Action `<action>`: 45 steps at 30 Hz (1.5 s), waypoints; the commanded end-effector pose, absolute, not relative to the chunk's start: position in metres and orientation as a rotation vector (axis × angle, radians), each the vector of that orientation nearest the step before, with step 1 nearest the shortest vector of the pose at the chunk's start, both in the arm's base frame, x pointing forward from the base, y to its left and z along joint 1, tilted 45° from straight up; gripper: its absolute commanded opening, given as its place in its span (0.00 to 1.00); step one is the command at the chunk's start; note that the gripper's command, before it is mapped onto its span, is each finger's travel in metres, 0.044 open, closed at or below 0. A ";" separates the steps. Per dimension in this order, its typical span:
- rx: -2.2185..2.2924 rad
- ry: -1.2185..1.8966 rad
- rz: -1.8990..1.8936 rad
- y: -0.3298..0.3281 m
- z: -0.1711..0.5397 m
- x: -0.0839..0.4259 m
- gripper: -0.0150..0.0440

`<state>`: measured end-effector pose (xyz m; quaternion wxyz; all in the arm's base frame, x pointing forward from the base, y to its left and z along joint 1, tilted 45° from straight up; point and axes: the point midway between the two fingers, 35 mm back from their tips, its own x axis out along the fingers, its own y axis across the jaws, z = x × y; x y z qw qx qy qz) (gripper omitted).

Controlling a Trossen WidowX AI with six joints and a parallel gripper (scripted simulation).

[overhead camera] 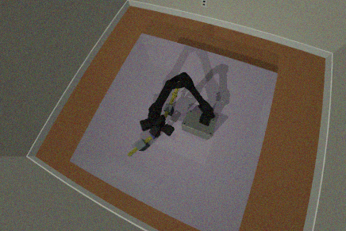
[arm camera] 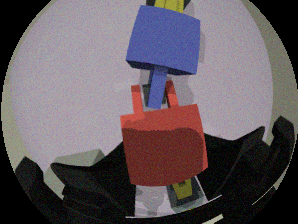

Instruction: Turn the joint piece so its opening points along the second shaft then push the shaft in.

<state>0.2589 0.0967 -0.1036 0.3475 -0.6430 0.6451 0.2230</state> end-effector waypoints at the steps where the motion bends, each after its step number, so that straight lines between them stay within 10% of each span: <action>1: -1.639 1.617 0.664 0.093 -0.105 0.260 0.25; 45: -1.588 1.514 0.828 0.087 -0.108 0.263 0.25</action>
